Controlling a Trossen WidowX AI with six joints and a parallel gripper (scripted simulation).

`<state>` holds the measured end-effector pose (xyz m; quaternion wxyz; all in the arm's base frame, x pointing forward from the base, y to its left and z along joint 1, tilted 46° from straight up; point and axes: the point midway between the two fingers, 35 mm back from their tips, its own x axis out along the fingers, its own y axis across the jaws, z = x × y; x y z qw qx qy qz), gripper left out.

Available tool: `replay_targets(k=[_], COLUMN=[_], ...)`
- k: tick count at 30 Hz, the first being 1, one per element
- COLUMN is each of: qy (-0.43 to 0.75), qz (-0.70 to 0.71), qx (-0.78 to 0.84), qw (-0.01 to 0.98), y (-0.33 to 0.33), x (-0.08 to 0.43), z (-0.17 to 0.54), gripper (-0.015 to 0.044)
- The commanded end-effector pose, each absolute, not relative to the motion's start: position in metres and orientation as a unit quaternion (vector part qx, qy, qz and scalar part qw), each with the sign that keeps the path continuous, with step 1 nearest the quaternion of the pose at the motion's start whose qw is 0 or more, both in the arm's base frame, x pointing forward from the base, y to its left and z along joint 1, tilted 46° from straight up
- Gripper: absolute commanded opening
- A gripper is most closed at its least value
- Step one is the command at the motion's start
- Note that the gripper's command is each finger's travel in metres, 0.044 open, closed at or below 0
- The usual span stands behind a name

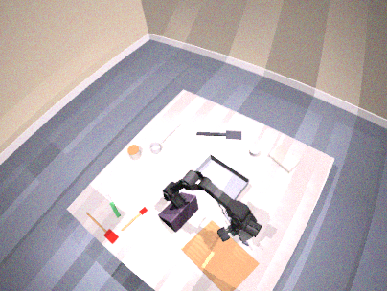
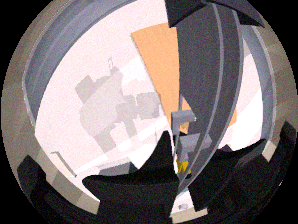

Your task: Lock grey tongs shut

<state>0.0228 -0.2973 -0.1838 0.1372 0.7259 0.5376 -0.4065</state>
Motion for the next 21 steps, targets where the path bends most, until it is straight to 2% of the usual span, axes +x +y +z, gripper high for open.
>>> replay_targets(k=[1,21], qy=[0.505,0.303], qz=[-0.447,-0.604], qx=[0.733,0.709], qw=[0.083,-0.199], y=[-0.297,-0.293], x=[0.014,-0.024], z=[-0.185,-0.188], gripper=[-0.0150,-0.0150])
